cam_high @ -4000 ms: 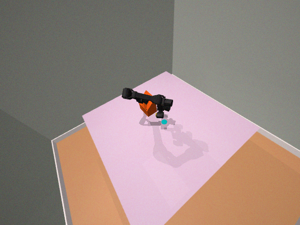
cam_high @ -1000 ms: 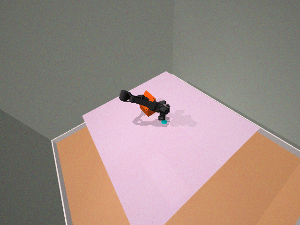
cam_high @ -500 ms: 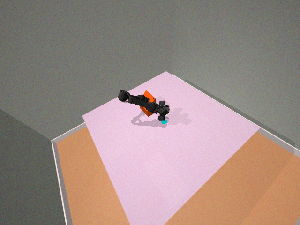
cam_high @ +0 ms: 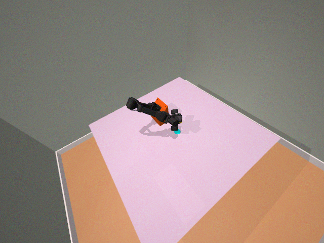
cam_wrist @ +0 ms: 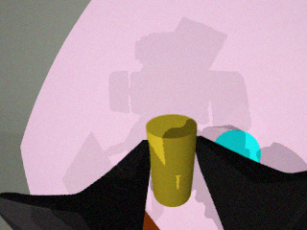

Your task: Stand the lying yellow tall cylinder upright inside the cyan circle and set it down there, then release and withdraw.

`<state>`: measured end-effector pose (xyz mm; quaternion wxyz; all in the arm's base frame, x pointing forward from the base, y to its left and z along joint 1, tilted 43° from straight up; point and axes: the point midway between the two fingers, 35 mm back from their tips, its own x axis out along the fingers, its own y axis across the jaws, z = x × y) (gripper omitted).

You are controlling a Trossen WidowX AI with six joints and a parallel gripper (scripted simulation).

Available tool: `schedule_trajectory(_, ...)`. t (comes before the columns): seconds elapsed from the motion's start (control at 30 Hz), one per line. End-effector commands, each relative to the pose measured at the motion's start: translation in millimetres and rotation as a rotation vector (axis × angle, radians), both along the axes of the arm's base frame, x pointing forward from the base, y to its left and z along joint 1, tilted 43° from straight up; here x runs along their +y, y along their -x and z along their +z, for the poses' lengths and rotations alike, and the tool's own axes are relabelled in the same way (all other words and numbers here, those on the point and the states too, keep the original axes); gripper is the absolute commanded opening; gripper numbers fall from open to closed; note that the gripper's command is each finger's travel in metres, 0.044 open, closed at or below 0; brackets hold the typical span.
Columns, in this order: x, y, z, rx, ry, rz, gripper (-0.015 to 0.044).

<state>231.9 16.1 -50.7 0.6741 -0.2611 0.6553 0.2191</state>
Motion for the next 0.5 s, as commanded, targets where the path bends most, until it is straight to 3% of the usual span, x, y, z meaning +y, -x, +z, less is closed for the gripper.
schedule_trajectory(0.0,0.5,0.1,0.7,-0.020,-0.029,0.011,0.0105)
schedule_trajectory(0.47,0.0,-0.7,0.5,-0.079,-0.102,0.032,0.0105)
